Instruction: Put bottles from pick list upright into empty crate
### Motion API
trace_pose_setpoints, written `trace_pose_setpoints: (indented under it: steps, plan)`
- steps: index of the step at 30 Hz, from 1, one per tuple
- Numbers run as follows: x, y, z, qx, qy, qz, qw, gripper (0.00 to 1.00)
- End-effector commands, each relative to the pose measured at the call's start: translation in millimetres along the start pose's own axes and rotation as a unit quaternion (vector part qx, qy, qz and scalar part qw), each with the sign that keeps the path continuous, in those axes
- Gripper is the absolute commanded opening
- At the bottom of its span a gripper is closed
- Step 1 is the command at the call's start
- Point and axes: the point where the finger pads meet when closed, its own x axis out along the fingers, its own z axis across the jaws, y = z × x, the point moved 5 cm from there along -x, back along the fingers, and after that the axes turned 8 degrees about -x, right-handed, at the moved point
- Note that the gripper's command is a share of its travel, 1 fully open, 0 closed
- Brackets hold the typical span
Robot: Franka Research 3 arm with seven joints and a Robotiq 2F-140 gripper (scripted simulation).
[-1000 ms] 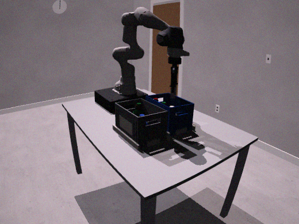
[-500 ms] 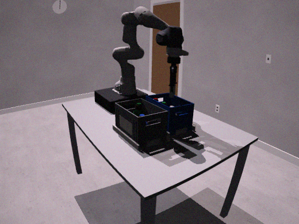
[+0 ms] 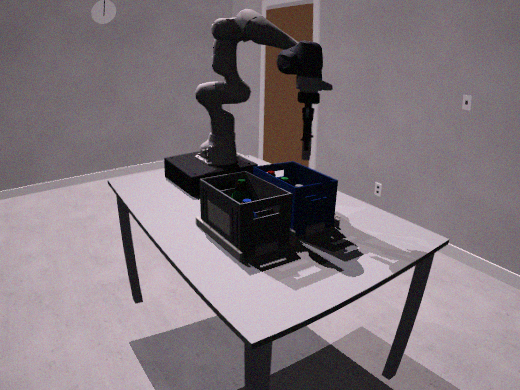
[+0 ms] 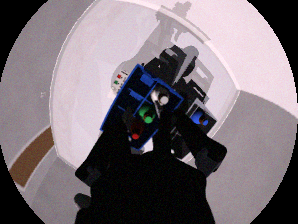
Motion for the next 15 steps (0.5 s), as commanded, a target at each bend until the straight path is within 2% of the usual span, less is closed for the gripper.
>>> trace_pose_setpoints:
  steps: [1, 9, 11, 15]
  plan:
    - [-4.9, 9, -18, 0.012, 0.001, 0.001, 1.0, 0.38]
    - [-15.8, 25, -53, 0.012, 0.001, 0.001, 1.0, 0.38]
    - [-15.8, 25, -53, 0.012, 0.001, 0.001, 1.0, 0.38]
    - [-21.3, 32, -70, 0.012, 0.001, 0.001, 1.0, 0.38]
